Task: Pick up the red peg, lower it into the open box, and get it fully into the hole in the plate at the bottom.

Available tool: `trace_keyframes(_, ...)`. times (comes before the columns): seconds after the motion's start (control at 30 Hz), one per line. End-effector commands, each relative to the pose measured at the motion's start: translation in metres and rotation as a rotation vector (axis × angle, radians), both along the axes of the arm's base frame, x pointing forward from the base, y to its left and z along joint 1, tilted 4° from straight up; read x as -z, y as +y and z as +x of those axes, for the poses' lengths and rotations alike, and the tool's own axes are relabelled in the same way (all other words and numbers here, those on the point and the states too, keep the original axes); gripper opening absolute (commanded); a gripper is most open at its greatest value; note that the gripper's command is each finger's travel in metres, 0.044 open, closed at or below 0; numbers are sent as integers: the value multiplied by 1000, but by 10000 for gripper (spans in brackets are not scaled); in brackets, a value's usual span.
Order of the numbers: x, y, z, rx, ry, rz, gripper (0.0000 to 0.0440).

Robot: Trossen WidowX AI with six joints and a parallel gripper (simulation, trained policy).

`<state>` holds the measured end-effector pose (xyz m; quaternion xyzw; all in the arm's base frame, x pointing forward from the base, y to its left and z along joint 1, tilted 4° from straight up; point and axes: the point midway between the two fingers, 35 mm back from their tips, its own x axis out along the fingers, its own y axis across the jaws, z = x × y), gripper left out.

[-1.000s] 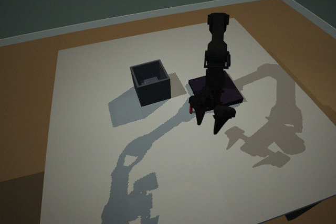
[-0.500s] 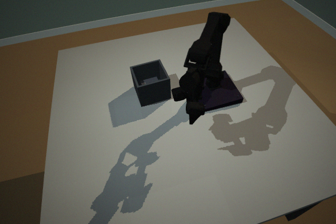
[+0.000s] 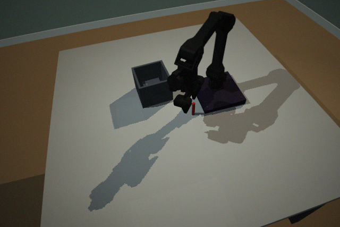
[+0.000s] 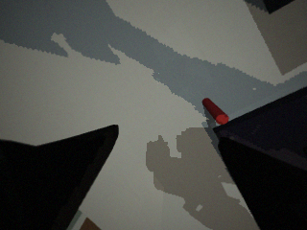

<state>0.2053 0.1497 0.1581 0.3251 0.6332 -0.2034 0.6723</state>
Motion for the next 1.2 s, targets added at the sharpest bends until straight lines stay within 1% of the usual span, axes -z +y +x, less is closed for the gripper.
trace_keyframes(0.0, 6, -12, -9, 78, 59, -5, 440)
trace_keyframes(0.23, 21, -28, -25, 197, 163, -20, 440)
trace_keyframes(0.43, 41, -37, -35, 267, 231, -32, 440)
trace_keyframes(0.67, 67, -43, -40, 333, 274, -36, 440)
trace_keyframes(0.87, 87, -48, -40, 381, 281, -41, 436)
trace_keyframes(0.9, 89, -49, -40, 388, 281, -42, 431)
trace_keyframes(0.97, 94, -49, -38, 396, 278, -42, 405)
trace_keyframes(1.17, 103, -50, -34, 407, 279, -39, 261)
